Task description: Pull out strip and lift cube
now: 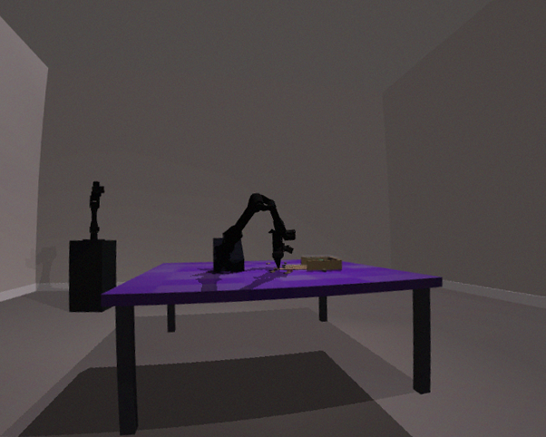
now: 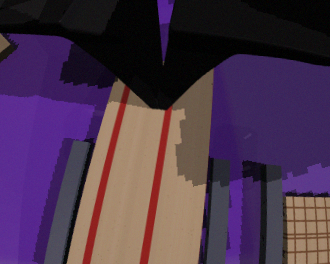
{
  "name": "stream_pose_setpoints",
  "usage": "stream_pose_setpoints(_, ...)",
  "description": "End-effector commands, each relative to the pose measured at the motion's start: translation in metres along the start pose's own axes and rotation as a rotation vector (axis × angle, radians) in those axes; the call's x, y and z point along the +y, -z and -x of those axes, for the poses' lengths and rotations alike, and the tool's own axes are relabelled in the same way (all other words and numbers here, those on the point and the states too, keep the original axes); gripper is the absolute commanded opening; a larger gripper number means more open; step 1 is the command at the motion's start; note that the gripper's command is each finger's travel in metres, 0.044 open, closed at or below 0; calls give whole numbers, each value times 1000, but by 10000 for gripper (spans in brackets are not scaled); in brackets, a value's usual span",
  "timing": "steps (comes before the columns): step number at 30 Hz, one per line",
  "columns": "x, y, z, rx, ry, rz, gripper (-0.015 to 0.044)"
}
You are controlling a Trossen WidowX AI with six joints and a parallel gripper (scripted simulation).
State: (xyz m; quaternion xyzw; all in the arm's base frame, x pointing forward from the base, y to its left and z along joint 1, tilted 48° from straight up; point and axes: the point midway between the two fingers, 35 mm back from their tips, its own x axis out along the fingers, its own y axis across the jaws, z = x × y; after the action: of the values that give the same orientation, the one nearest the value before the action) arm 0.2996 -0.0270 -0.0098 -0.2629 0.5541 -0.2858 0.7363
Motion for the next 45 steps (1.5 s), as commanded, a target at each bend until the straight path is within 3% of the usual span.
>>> stream_pose_setpoints(1, -2, 13, -5, 21, 8, 5, 0)
stream_pose_setpoints(45, -3, 79, -3, 24, 7, 8, 0)
